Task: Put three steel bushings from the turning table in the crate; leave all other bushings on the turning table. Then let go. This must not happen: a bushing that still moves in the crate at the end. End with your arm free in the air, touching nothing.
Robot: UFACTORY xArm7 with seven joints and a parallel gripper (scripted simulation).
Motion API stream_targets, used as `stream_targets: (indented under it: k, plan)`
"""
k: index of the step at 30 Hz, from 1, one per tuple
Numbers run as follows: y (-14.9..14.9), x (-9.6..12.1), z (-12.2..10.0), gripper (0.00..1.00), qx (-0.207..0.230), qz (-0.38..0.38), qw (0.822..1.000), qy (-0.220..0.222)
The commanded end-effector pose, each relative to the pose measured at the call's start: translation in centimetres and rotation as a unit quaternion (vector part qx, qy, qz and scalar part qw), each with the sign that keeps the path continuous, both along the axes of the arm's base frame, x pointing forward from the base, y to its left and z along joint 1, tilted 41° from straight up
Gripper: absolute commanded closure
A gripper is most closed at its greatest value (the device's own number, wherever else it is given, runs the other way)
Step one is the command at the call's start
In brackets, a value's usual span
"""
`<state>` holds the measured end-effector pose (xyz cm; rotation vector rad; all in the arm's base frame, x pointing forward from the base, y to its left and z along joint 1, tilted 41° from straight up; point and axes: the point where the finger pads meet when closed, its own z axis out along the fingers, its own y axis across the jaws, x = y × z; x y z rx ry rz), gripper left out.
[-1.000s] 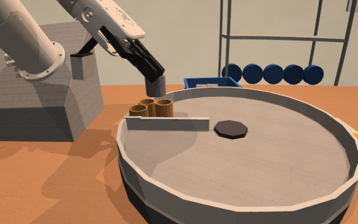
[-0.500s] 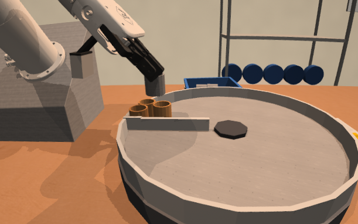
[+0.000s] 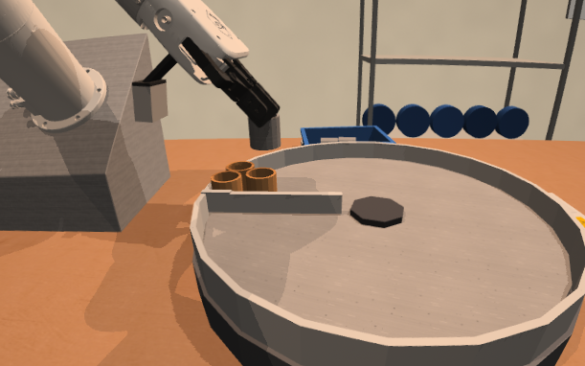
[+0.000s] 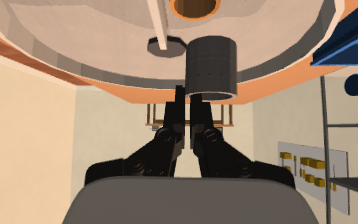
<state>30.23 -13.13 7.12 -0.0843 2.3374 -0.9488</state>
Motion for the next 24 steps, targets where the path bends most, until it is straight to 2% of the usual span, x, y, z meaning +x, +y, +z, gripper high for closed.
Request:
stream_targets:
  k: [1, 16, 18, 20, 24]
  plan:
    - [0.8, 1.2, -0.9, 1.00, -0.003, -0.002, 1.000, -0.002]
    - [6.4, 7.2, -6.5, 1.00, -0.003, -0.002, 1.000, -0.002]
    - [6.4, 7.2, -6.5, 1.00, -0.003, -0.002, 1.000, -0.002]
    - [7.7, 8.7, -7.8, 1.00, -0.003, -0.002, 1.000, -0.002]
    - [9.0, 10.1, -9.1, 1.00, -0.003, -0.002, 1.000, -0.002]
